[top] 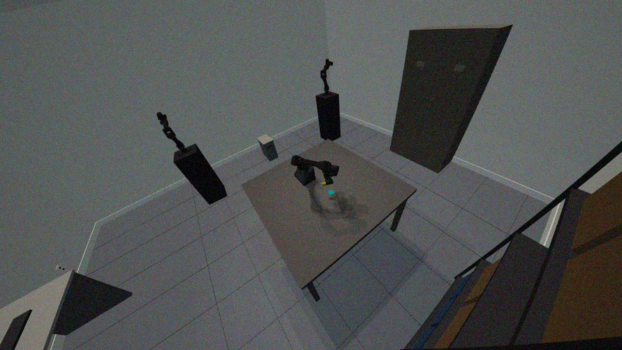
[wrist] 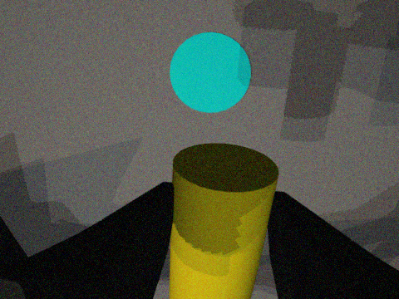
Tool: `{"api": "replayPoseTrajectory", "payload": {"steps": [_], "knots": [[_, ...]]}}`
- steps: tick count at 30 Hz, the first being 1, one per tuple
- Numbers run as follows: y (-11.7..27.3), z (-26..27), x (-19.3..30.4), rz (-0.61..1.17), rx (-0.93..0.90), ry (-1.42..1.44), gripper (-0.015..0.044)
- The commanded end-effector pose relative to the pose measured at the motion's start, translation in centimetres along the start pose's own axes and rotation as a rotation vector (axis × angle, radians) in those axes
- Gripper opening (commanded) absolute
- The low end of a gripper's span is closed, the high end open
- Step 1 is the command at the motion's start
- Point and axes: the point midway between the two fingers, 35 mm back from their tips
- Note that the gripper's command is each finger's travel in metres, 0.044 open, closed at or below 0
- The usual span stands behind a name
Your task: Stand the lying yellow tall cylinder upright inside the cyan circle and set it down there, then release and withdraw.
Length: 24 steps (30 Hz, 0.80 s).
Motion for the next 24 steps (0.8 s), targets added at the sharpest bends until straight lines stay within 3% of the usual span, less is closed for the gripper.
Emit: {"api": "replayPoseTrajectory", "payload": {"steps": [1,24], "knots": [[0.0,0.4,-1.2,0.002,-0.004,0.049,0.0105],[-1.3,1.3,-2.0,-0.098,-0.094,0.074,0.0105]]}}
Point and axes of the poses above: the point midway between the two fingers, 35 mm back from their tips, its own y axis back along the fingers, its own z axis across the jaws, x = y × z, and after that the axes turned 7 degrees about y, right-handed
